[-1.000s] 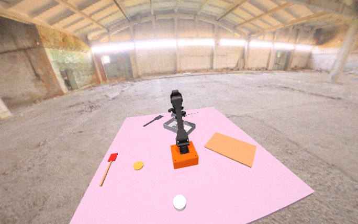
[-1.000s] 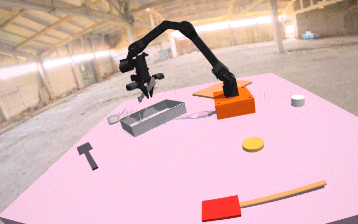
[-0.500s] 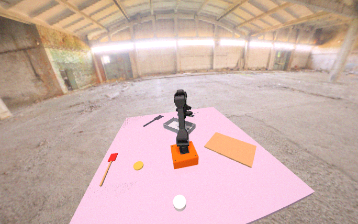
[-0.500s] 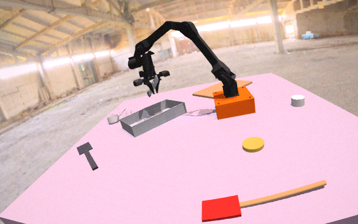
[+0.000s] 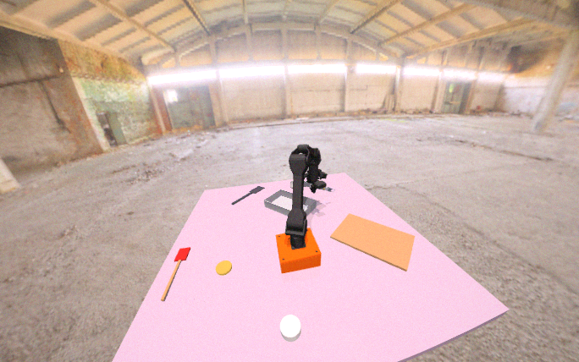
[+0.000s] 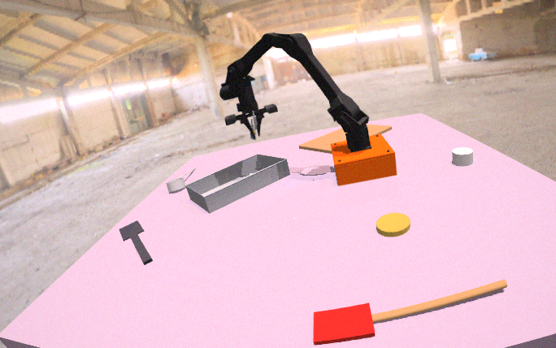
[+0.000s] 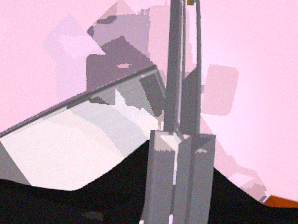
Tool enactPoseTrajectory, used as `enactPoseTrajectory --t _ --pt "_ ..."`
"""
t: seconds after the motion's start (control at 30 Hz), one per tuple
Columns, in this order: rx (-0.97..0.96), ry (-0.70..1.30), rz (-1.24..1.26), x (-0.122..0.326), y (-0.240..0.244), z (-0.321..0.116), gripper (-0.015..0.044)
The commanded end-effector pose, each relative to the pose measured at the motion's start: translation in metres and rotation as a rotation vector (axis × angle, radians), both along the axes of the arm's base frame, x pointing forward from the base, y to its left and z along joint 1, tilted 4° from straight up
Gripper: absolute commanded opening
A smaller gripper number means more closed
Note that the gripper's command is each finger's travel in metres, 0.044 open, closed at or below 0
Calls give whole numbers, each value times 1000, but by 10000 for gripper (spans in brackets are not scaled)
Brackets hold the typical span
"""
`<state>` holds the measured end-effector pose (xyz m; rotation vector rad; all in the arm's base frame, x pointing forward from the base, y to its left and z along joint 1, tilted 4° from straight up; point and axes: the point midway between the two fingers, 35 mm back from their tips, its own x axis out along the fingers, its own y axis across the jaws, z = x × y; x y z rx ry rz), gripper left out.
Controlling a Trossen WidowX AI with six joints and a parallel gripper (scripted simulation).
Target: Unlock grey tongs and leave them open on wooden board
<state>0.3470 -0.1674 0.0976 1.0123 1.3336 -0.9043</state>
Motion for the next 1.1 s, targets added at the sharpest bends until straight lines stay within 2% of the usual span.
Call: enactPoseTrajectory --t 0.0,0.5,0.8,1.07 --pt "-3 2 -86 -13 -28 0 -150" --pt "6 17 -339 -70 -102 -5 -150" --pt "5 19 -389 -83 -114 -6 -150" --pt "4 27 -522 -123 -145 -8 -150"
